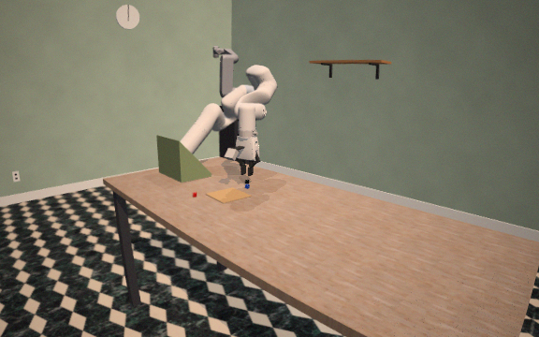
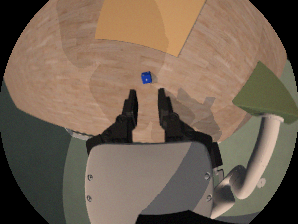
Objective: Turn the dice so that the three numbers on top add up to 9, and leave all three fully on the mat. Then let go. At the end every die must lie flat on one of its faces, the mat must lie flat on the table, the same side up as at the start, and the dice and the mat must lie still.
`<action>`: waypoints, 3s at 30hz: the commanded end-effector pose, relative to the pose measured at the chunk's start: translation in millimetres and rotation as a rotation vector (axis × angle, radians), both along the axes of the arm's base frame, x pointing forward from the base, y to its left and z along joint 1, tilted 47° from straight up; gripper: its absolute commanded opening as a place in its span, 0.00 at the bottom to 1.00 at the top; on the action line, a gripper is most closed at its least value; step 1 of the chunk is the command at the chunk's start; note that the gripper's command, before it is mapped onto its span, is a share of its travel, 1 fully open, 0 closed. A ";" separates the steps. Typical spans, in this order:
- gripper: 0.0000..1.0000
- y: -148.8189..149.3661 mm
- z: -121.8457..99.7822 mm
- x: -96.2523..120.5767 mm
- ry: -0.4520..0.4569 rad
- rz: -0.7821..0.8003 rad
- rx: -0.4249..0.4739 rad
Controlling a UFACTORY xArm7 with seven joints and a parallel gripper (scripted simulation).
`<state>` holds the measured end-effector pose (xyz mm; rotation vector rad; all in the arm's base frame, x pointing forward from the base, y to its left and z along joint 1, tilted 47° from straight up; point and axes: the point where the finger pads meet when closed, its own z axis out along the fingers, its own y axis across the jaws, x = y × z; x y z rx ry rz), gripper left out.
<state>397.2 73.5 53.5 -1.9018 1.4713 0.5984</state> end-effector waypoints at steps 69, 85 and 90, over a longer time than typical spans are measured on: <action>0.31 27.3 -26.6 2.7 -0.003 -0.003 -0.001; 0.31 27.0 -26.9 3.8 -0.003 -0.003 -0.001; 0.31 26.9 -27.0 4.1 -0.003 -0.003 -0.001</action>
